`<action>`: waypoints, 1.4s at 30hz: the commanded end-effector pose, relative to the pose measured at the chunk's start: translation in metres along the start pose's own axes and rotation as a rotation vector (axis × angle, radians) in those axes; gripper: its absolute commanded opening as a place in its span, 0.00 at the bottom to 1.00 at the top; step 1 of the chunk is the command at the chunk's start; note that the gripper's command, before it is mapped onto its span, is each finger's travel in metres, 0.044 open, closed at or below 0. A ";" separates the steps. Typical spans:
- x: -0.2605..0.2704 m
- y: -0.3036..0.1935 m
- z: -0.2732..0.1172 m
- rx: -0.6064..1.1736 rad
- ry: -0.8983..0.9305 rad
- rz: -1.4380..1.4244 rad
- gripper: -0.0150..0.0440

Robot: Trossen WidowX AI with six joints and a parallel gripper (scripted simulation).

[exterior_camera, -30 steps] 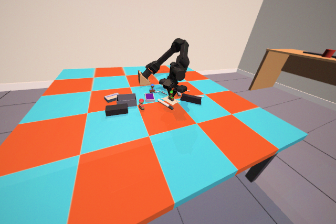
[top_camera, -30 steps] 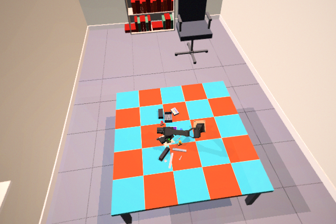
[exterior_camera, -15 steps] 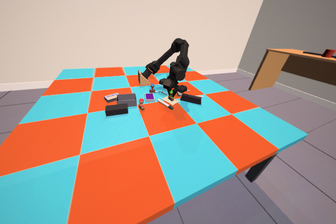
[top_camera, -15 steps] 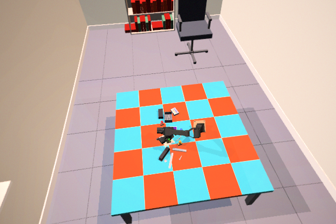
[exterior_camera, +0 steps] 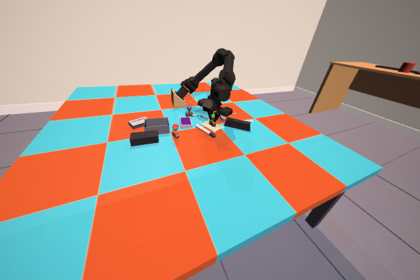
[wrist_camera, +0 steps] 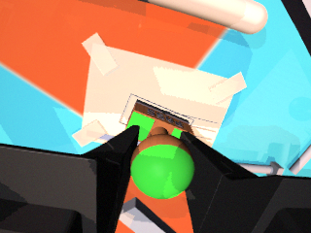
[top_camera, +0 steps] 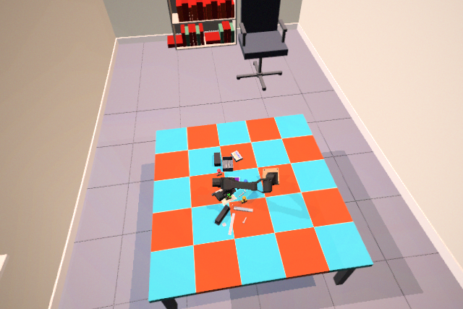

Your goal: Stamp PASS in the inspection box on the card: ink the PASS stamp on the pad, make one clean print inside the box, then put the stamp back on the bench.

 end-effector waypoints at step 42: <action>0.001 -0.001 -0.009 0.002 0.003 -0.005 0.25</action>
Point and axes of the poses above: the point midway between the two fingers, 35 mm back from their tips, its own z axis out along the fingers, its own x axis across the jaws, y = z × x, the point moved 6 cm from there along -z, back along the fingers, and after that the axes turned 3 degrees about -z, right-handed, at the moved point
